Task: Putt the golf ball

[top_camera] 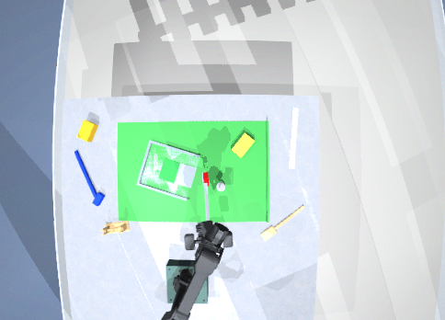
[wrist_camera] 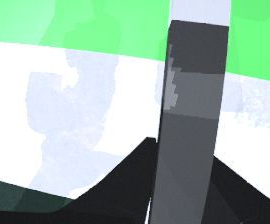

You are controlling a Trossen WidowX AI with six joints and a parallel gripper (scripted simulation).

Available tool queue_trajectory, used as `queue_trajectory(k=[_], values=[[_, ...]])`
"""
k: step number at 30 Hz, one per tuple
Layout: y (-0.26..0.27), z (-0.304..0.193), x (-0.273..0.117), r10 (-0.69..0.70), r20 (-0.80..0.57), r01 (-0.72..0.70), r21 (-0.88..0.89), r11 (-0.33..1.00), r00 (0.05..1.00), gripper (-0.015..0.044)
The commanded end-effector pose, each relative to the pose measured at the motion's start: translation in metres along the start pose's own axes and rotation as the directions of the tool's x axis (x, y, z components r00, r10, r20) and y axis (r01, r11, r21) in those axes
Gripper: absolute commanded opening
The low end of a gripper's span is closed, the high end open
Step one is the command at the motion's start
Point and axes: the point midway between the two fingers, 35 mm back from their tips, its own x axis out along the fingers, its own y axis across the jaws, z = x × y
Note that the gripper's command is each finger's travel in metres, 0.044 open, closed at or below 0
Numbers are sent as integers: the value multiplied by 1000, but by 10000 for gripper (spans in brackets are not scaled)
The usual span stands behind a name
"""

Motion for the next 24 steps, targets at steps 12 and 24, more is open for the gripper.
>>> queue_trajectory(k=[12, 24], values=[[-42, -49, -10, -31, -38, 43, 355, 934, 999, 0], [-44, -49, 19, -31, -38, 43, 355, 934, 999, 0]])
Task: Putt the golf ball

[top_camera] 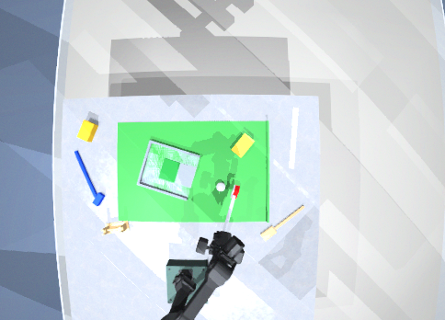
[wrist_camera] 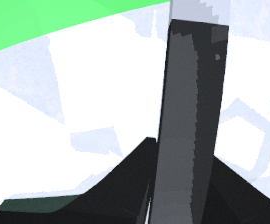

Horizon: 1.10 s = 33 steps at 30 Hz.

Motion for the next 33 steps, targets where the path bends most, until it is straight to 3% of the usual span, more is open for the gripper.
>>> queue_trajectory(k=[1, 33], values=[[-1, 0, 19, -1, -1, 1, 6, 1000, 1000, 0], [0, -2, 53, 2, -5, -2, 2, 1000, 1000, 0]])
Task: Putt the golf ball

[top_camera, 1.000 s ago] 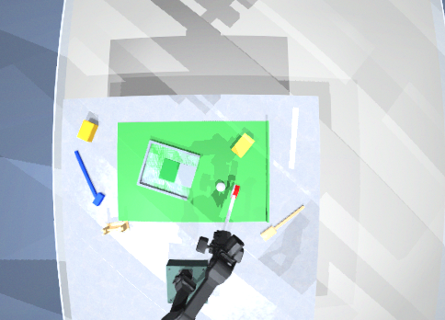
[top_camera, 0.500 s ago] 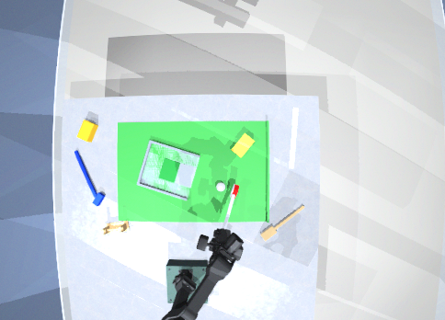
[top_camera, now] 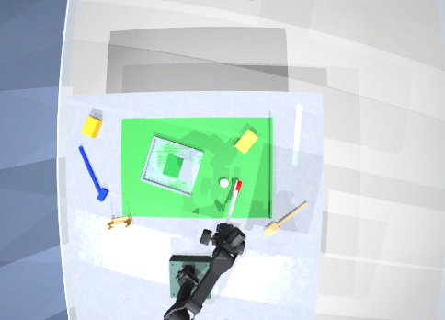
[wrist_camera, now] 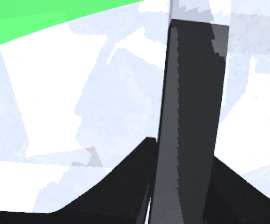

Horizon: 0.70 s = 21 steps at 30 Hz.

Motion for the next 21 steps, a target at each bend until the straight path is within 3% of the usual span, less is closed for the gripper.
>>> queue_trajectory(k=[1, 21], values=[[0, 0, -1, 0, 1, 0, 0, 1000, 1000, 0], [-31, 1, 2, -6, 5, 6, 4, 1000, 1000, 0]])
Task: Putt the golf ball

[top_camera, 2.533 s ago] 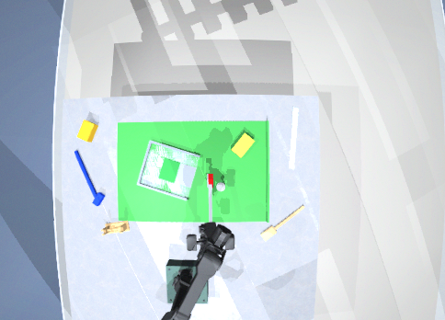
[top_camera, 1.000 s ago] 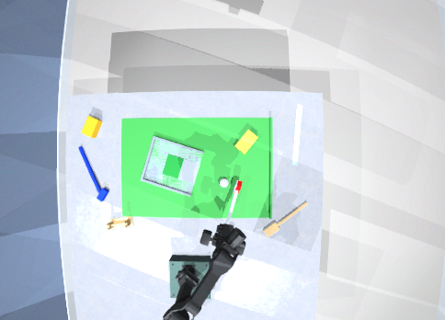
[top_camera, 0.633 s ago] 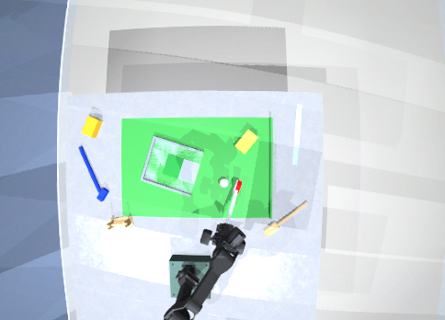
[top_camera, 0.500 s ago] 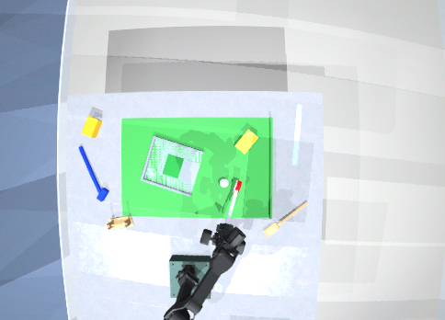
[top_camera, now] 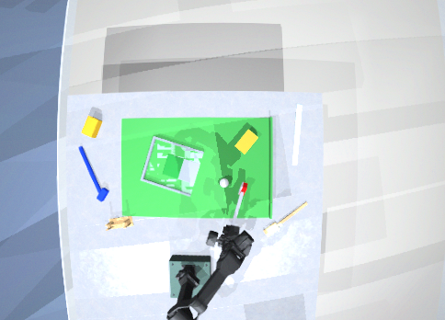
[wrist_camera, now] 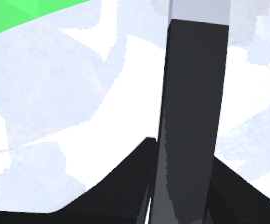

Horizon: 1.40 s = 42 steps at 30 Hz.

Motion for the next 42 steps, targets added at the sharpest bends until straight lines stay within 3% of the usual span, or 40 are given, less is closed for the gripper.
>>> queue_trajectory(k=[1, 8, 20, 27, 37, 42], values=[[-4, 2, -1, -5, 7, 5, -4, 1000, 1000, 0], [6, 3, 0, 0, 1, 0, -2, 1000, 1000, 0], [134, 2, -1, 7, 7, -7, -4, 1000, 1000, 0], [135, 2, -6, 7, 7, -7, -4, 1000, 1000, 0], [135, 1, -57, 7, 7, -7, -4, 1000, 1000, 0], [135, 1, -61, 7, 7, -7, -4, 1000, 1000, 0]])
